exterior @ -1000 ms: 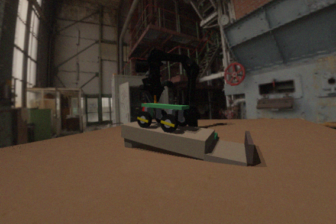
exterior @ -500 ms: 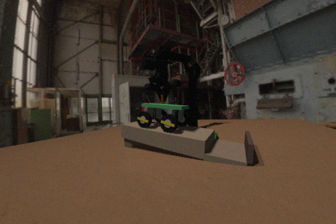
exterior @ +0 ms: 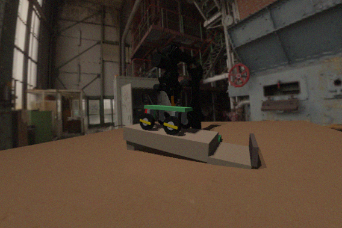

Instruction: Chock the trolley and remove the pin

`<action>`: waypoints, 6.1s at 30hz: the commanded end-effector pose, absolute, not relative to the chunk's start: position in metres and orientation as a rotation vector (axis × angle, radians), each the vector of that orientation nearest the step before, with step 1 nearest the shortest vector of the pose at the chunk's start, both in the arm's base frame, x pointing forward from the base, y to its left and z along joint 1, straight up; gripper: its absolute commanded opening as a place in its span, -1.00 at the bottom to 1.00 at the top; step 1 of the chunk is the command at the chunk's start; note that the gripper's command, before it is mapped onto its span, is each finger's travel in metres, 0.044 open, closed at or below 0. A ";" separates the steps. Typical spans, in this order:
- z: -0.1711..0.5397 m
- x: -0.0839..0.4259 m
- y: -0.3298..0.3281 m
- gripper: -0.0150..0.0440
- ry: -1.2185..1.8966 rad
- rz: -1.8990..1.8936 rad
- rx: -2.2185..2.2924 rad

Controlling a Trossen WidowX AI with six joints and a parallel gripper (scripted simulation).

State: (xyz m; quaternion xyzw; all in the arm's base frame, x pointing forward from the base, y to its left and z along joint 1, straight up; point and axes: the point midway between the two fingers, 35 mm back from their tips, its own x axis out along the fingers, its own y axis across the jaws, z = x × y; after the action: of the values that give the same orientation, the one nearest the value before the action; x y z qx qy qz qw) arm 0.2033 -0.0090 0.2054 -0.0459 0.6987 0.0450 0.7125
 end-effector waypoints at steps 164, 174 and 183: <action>0.131 0.245 0.159 -0.05 1.544 0.029 -0.167; 0.148 0.244 0.160 0.15 1.541 0.026 -0.170; 0.177 0.243 0.163 0.15 1.540 0.025 -0.170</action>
State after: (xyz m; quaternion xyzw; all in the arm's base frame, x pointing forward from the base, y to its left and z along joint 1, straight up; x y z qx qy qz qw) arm 0.2431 0.1623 0.1674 -0.0760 0.6965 0.0132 0.7134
